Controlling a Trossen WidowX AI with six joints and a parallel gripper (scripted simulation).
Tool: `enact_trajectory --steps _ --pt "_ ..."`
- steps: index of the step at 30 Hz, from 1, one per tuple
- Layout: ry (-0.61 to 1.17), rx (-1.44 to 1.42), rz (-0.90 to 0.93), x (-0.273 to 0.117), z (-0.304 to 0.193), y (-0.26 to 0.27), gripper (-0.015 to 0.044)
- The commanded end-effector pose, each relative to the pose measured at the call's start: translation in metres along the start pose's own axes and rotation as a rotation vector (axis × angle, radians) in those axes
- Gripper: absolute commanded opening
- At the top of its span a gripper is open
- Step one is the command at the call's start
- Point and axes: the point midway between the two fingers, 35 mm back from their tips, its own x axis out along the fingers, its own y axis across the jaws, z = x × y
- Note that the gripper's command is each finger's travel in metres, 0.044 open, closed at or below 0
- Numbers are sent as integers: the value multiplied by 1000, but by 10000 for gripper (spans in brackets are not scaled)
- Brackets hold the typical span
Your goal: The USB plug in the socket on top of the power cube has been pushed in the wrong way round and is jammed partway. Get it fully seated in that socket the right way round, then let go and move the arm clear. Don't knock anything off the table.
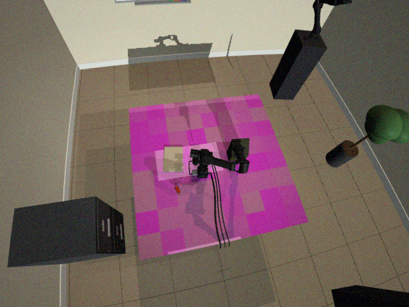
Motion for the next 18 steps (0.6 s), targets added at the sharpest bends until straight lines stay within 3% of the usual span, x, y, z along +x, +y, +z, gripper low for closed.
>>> enact_trajectory --steps 1,18 --pt "1 -97 0 0 0 0 0" --pt "1 -542 0 0 0 0 0"
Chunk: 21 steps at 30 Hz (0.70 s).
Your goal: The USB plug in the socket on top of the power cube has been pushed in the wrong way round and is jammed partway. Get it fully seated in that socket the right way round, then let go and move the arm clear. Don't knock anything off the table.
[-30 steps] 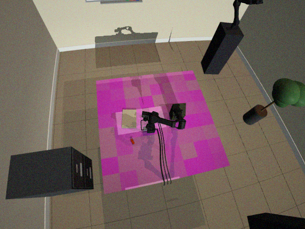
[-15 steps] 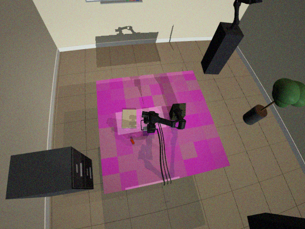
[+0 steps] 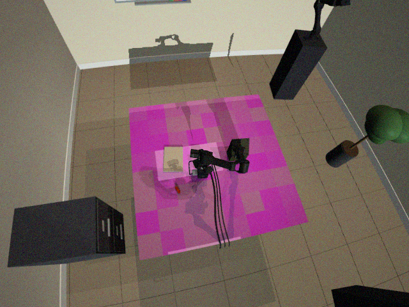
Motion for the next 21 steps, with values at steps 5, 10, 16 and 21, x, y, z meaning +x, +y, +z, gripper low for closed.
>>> enact_trajectory --steps 5,10,16,21 --pt "1 -202 0 0 0 0 0" --pt "1 -333 0 0 0 0 0" --pt "1 -490 0 0 0 0 0" --pt "1 -621 0 0 0 0 0"
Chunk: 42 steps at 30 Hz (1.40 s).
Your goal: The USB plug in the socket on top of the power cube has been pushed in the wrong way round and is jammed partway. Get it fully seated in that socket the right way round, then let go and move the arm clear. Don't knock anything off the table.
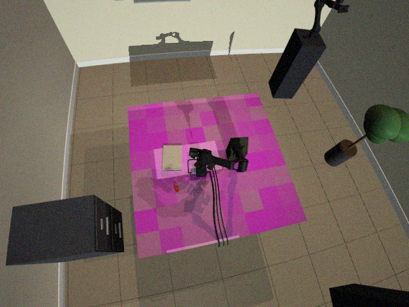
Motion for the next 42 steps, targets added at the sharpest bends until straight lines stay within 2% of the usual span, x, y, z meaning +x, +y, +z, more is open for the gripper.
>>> enact_trajectory --steps 1,27,42 --pt "1 -97 0 0 0 0 0" --pt "1 -773 1 0 0 0 0" --pt "0 -783 1 0 0 0 0"
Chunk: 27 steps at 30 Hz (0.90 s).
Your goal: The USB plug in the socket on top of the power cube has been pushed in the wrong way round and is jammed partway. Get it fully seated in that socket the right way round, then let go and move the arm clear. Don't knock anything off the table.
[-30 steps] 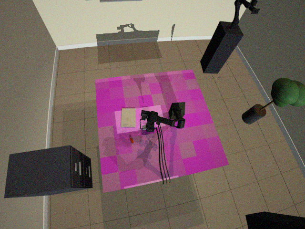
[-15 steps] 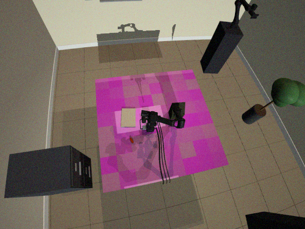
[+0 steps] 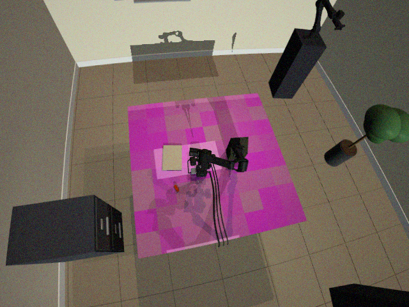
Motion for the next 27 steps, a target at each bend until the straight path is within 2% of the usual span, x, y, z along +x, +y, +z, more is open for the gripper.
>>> enact_trajectory --steps 1,27 --pt "0 2 0 0 0 0 0" --pt "5 23 0 3 -1 1 0"
